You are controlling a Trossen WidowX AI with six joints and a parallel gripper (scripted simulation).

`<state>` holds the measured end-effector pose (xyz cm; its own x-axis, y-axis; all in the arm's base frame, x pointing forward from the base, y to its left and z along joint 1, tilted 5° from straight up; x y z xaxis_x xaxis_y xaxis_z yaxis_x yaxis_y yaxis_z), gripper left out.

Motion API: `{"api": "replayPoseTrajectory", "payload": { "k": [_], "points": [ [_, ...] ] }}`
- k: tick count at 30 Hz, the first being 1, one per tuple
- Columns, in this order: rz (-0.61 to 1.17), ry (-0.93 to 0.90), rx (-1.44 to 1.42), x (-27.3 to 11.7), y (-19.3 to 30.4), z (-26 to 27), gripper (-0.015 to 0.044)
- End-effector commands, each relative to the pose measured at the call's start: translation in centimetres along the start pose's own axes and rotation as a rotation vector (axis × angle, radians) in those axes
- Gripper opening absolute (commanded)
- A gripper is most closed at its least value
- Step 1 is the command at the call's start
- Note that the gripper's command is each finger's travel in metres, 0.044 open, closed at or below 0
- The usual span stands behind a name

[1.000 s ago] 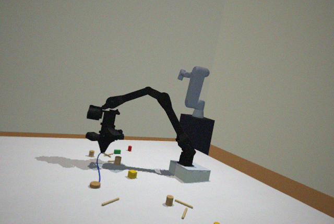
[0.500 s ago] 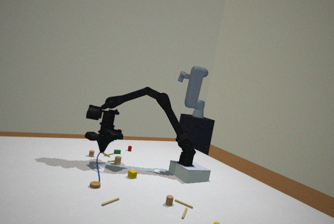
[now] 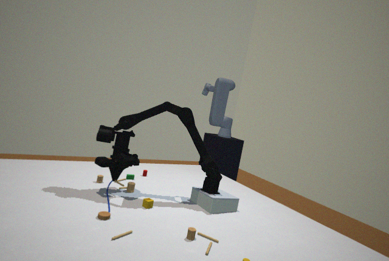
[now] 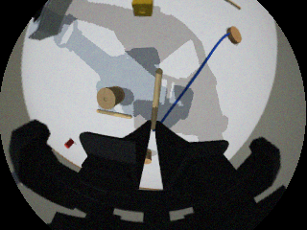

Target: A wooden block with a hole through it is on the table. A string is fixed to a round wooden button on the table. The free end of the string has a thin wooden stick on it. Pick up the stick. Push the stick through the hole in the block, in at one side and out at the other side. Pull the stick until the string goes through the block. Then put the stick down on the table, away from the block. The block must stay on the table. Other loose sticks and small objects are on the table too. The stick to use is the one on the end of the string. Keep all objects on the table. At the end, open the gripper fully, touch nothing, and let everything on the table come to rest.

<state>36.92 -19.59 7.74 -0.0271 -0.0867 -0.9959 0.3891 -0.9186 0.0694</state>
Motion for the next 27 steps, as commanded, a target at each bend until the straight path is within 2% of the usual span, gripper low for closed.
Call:
{"api": "replayPoseTrajectory", "payload": {
  "k": [1,27],
  "points": [
    [0.005,-0.005,-0.004,0.3,-0.2,0.4,0.0000],
    [0.003,-0.006,-0.004,2.4,-1.8,2.4,0.0000]
  ]
}}
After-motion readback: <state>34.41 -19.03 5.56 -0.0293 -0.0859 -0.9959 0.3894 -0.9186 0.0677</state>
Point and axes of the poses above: the point midway between the two fingers, 35 mm back from their tips, its own x axis out along the fingers, its own z axis across the jaws, y = z × x, the point moved 6 cm from there along -x, back along the fingers, and after that the axes turned 10 degrees about -x, right-handed, at the moved point
